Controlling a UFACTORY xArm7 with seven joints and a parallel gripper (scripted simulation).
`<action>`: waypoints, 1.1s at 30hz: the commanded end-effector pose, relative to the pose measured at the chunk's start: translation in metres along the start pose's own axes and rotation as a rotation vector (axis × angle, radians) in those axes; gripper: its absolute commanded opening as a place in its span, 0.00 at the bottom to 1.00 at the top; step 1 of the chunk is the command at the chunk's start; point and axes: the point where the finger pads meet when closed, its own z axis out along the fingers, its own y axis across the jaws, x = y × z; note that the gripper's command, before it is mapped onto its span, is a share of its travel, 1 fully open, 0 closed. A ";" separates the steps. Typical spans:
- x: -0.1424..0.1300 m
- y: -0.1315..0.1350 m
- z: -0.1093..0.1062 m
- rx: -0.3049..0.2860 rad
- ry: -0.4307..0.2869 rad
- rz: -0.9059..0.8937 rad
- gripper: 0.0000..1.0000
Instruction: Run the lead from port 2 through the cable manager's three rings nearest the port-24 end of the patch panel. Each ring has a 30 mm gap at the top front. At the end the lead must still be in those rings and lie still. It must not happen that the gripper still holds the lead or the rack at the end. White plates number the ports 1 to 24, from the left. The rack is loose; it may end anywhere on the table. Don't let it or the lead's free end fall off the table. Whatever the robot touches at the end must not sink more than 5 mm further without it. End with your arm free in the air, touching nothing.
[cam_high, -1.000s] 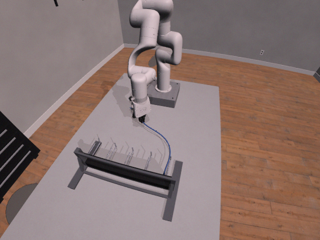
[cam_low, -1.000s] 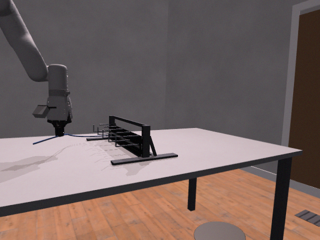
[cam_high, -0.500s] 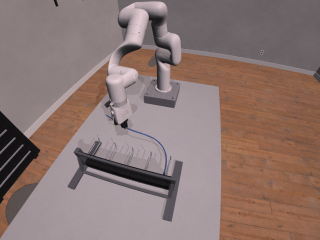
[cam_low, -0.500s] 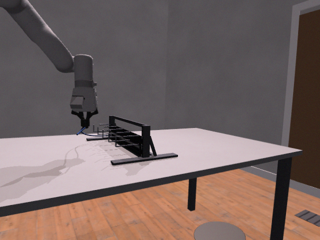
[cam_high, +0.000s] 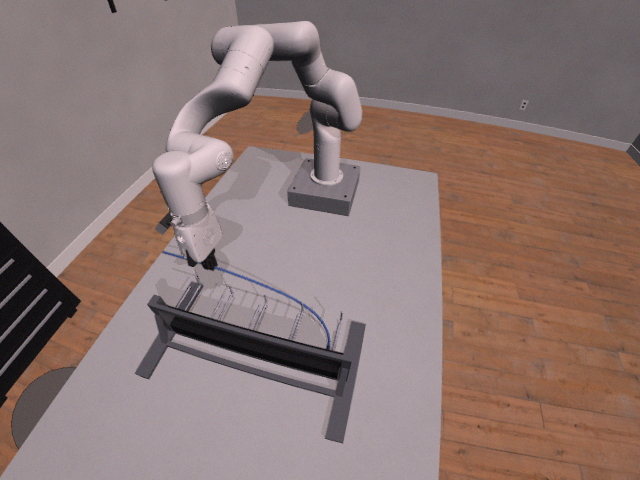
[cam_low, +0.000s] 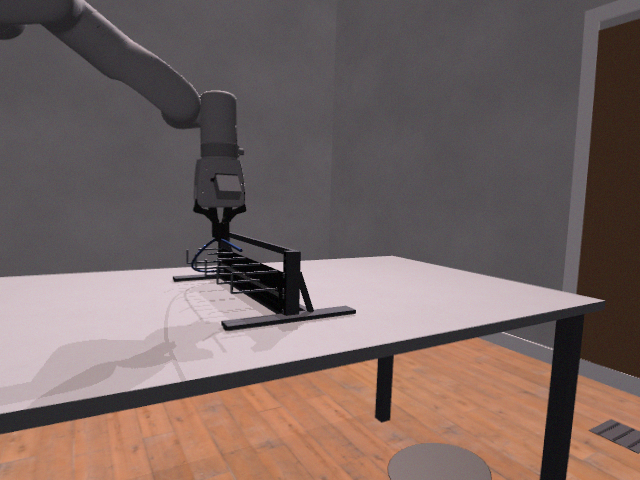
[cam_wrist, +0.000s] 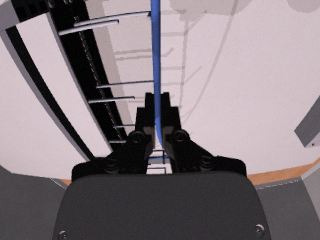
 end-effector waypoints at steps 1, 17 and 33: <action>0.008 -0.018 -0.006 -0.025 -0.011 -0.050 0.00; 0.011 -0.022 -0.008 -0.025 -0.011 -0.064 0.00; 0.011 -0.023 -0.008 -0.025 -0.011 -0.064 0.00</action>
